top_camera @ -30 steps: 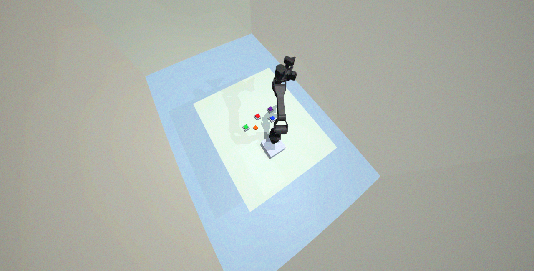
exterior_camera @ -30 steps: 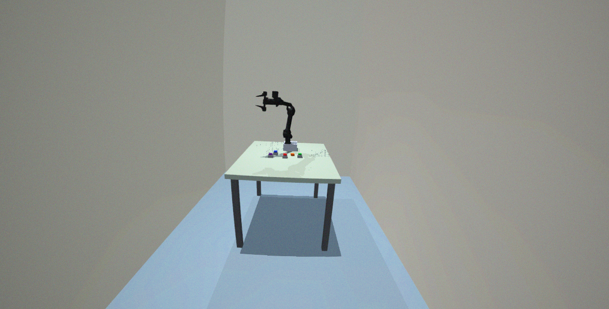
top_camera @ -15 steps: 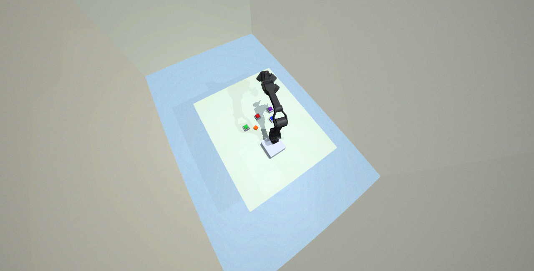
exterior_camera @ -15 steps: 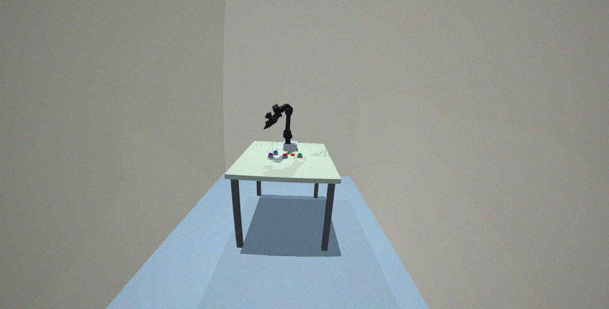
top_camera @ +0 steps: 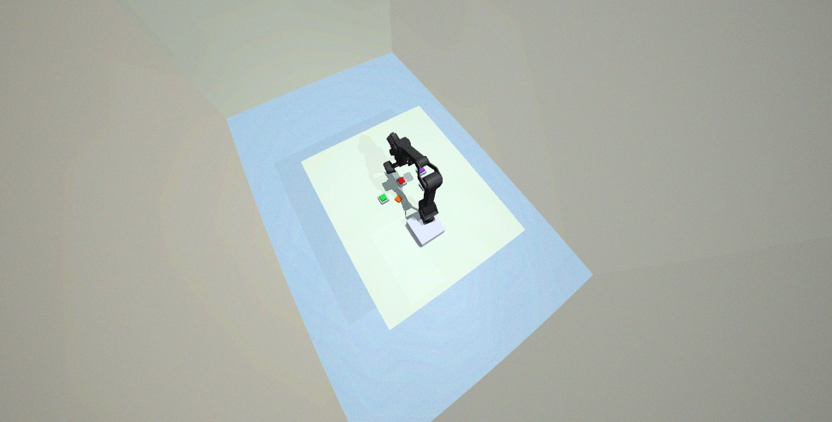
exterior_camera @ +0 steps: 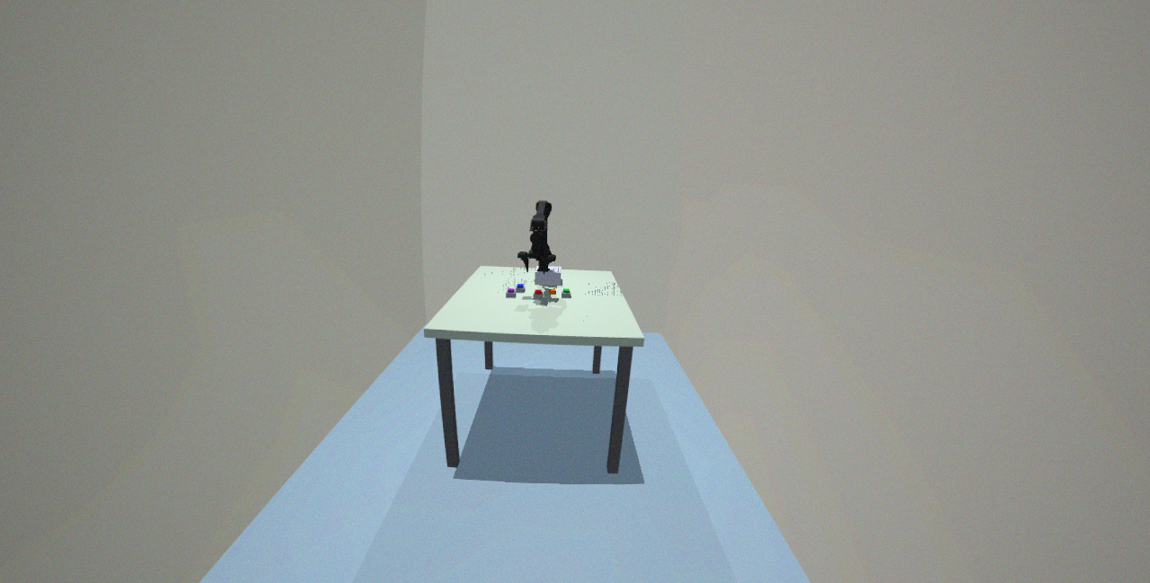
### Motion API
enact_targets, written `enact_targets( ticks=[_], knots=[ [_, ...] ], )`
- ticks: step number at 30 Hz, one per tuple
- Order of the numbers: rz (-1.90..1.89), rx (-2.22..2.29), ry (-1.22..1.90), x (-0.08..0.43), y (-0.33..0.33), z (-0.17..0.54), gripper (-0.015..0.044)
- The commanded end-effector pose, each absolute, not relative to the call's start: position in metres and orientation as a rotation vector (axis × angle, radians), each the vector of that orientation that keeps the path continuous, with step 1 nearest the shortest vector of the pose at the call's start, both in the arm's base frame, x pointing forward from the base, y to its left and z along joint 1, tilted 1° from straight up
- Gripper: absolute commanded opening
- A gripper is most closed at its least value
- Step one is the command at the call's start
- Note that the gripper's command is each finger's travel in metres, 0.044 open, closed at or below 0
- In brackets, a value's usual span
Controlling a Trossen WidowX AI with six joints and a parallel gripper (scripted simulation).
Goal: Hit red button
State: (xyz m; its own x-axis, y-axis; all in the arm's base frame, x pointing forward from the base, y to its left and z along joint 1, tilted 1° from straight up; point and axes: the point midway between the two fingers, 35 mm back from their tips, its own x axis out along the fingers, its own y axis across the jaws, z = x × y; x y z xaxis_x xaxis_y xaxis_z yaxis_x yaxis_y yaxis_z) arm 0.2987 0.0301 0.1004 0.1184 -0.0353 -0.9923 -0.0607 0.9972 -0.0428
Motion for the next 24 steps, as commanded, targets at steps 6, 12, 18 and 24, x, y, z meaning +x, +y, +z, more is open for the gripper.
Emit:
enact_targets(
  ticks=[6, 12, 18, 24],
  knots=[
    [0.128, -0.148, 1.541, 0.282, 0.040, 0.089, 0.0400],
    [0.128, -0.148, 1.541, 0.284, 0.040, 0.050, 0.0295],
    [0.128, -0.148, 1.541, 0.283, 0.040, 0.027, 0.0138],
    [0.128, -0.148, 1.541, 0.283, 0.040, 0.027, 0.0020]
  ],
)
